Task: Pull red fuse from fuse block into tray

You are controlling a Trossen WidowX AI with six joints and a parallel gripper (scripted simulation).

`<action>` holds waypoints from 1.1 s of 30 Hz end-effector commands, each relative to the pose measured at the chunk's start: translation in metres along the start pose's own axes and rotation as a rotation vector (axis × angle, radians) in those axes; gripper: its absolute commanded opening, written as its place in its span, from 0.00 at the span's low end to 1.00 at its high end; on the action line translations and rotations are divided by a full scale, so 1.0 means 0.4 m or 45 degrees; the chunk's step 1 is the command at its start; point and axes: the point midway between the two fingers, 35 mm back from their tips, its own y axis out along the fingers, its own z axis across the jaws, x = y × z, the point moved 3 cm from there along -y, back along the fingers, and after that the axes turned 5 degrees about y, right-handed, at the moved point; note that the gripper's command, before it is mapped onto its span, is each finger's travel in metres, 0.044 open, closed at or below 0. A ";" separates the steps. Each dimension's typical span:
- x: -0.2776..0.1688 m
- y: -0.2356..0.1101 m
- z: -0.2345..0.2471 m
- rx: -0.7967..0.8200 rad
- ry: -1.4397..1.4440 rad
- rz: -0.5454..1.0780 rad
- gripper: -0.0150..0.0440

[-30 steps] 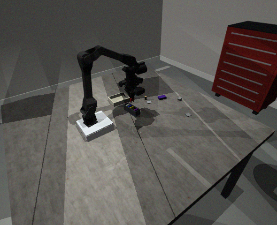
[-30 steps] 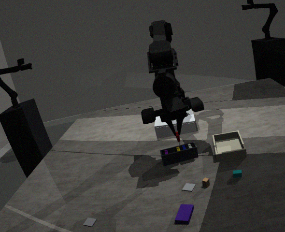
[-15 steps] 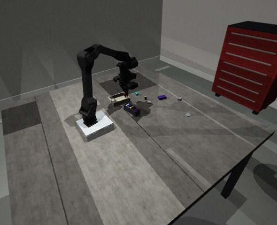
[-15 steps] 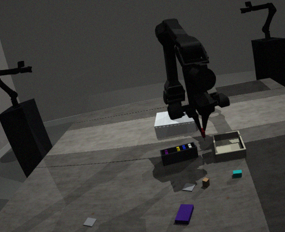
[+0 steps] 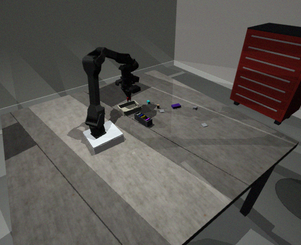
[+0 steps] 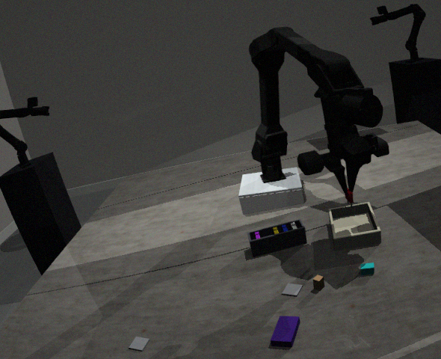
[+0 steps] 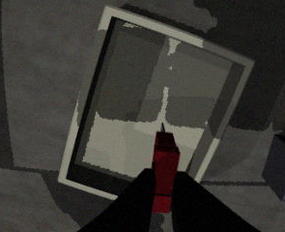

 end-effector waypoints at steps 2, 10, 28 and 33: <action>-0.003 0.003 0.014 0.001 0.011 0.005 0.25; -0.001 0.035 0.014 0.002 0.011 0.005 0.25; -0.003 0.101 0.013 0.002 0.011 0.005 0.25; -0.003 0.092 0.013 -0.001 0.007 0.003 0.43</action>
